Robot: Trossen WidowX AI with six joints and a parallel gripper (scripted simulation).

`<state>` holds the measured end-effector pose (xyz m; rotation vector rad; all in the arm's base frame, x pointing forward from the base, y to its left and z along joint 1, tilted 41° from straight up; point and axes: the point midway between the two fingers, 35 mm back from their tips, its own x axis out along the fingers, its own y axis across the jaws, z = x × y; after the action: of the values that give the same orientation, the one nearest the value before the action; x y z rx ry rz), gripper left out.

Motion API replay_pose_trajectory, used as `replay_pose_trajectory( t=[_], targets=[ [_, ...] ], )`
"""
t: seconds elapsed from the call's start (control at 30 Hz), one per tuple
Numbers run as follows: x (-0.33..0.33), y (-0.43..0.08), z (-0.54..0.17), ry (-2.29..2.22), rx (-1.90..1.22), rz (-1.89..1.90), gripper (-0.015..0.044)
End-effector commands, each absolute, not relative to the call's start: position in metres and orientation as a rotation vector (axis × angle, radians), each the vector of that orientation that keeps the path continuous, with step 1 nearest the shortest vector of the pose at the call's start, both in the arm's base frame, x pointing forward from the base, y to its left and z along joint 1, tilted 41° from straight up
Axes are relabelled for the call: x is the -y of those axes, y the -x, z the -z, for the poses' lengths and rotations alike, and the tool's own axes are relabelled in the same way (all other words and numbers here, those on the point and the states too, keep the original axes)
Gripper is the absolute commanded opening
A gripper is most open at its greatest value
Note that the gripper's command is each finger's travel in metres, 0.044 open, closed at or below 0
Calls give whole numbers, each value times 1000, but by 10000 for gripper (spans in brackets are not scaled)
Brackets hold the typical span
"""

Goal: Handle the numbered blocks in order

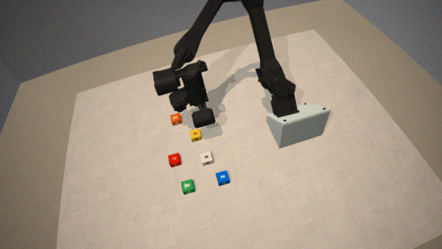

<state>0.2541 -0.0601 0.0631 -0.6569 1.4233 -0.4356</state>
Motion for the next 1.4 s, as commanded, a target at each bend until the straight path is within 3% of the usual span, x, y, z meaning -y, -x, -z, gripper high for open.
replay_pose_trajectory(
  t=[0.0,0.27,0.63,0.9,1.2,1.3,1.37],
  targets=[
    [60,-254,-63,662,-1423,435,400],
    [37,-250,-91,661,-1423,434,400],
    [-15,-241,-151,660,-1426,431,120],
    [-15,-243,-152,658,-1426,432,120],
    [-20,-329,-163,655,-1420,433,120],
    [-20,-336,-163,658,-1420,432,120],
    [-14,-338,-157,657,-1420,432,172]
  ],
)
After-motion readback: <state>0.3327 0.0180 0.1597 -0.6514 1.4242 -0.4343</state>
